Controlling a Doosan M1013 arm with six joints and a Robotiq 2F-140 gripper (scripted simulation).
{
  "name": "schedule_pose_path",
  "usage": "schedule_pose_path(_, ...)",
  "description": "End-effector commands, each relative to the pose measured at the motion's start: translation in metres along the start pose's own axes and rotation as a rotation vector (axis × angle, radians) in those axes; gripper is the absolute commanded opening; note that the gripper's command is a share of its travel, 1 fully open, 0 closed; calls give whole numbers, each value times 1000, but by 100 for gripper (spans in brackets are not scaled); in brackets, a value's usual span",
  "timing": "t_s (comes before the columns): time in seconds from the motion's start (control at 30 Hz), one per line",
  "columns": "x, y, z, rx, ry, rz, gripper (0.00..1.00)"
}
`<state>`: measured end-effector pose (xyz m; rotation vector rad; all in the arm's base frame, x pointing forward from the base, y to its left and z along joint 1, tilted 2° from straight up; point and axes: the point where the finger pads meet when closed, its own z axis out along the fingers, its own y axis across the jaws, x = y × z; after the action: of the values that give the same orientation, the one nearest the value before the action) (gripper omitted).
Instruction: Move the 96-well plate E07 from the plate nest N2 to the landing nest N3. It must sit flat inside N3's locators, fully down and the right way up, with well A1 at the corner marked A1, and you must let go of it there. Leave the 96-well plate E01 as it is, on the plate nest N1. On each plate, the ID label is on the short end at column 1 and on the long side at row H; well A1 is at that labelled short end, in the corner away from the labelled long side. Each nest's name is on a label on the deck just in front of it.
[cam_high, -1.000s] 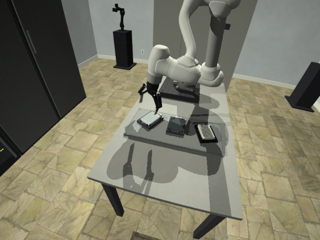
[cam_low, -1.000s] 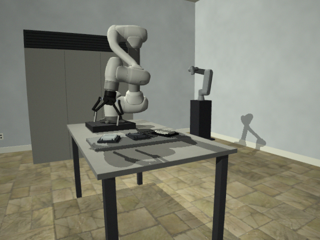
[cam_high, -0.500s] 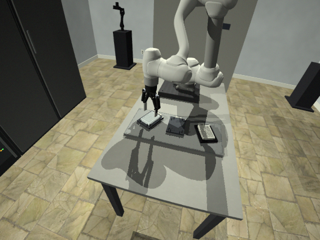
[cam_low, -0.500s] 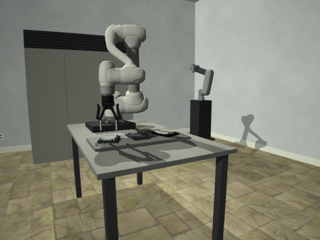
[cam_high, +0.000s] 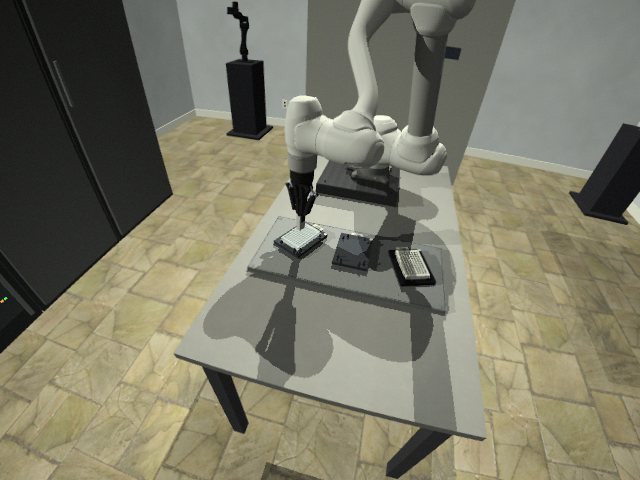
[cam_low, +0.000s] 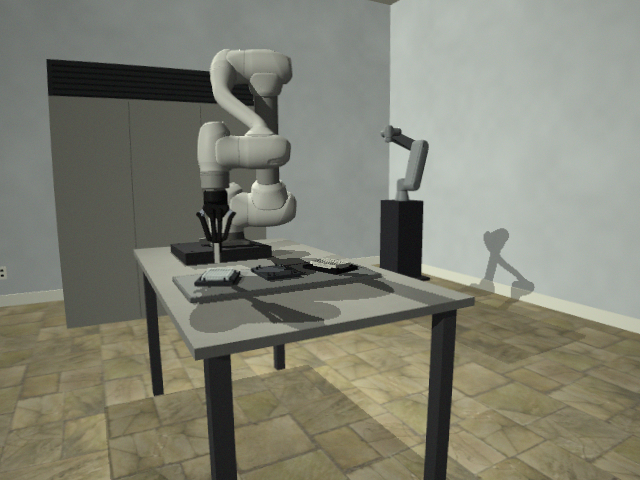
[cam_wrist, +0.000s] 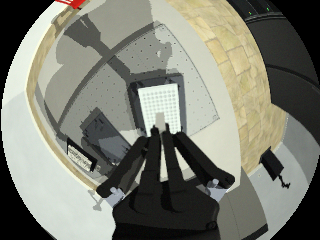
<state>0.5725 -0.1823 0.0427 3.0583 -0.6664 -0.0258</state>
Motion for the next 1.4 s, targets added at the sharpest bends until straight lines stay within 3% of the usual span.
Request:
schedule_pose_path(0.0,0,0,0,0,0,0,0)
schedule_pose_path(0.73,0,0,0,0,0,0,0)
schedule_pose_path(0.77,0,0,0,0,0,0,66)
schedule_pose_path(1.37,0,0,0,0,0,0,66)
